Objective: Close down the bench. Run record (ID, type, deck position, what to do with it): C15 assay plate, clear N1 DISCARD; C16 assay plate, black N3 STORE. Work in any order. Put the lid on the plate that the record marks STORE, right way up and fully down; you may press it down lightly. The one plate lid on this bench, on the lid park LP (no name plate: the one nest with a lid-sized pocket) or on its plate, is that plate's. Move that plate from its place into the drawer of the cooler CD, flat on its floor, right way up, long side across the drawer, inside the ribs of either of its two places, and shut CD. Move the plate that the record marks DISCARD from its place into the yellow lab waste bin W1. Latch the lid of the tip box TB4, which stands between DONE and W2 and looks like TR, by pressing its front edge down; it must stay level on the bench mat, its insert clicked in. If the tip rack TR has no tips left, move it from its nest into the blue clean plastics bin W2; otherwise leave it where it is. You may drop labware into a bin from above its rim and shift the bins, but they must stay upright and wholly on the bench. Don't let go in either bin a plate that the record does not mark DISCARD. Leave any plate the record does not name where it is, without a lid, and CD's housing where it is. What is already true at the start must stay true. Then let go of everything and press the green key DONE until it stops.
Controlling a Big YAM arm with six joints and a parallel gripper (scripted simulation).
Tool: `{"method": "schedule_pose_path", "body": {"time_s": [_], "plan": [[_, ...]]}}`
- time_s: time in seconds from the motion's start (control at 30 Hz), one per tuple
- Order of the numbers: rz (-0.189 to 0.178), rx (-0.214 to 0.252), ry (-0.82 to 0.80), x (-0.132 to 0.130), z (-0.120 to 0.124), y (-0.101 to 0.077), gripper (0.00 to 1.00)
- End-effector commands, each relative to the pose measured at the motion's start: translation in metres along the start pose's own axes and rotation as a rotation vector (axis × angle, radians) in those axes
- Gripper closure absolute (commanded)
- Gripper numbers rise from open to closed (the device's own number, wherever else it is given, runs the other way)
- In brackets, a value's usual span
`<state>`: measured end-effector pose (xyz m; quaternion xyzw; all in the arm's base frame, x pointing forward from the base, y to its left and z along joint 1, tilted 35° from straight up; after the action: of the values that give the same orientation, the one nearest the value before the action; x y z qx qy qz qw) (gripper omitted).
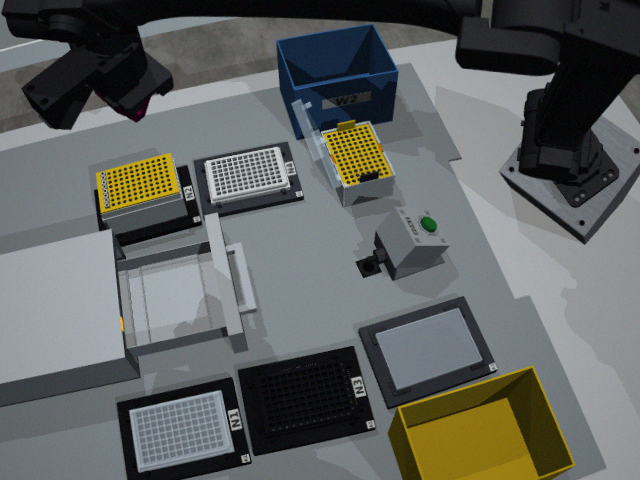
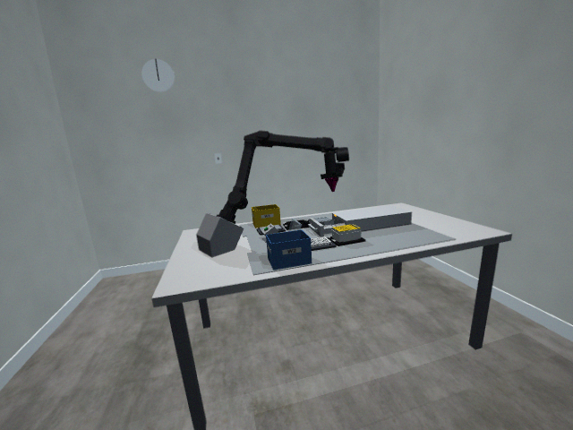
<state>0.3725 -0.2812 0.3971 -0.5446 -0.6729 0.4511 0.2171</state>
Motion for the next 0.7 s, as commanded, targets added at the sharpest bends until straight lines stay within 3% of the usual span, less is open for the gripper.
{"method": "schedule_pose_path", "body": {"time_s": [0.0,0.17,0.2,0.3,0.4,0.47,0.6,0.67], "plan": [[0.005,-0.023,0.085,0.019,-0.001,-0.02,1.0],[0.02,-0.032,0.07,0.032,-0.002,-0.021,1.0],[-0.005,-0.027,0.118,0.038,0.004,-0.022,1.0],[-0.022,-0.035,0.162,0.053,0.007,-0.023,1.0],[-0.007,-0.042,0.152,0.063,0.008,-0.024,1.0],[-0.042,-0.041,0.228,0.074,0.015,-0.025,1.0],[-0.033,-0.052,0.233,0.09,0.018,-0.026,1.0],[-0.069,-0.048,0.311,0.101,0.025,-0.027,1.0]]}}
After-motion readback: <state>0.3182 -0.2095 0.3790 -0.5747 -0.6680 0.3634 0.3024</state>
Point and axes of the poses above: the point where the finger pads meet when closed, its own y axis out along the fingers, its own x axis across the jaws, z = x × y, the point moved 4 cm from there along -y, back along the fingers, and after that the axes turned 3 degrees about -y, right-handed, at the moved point
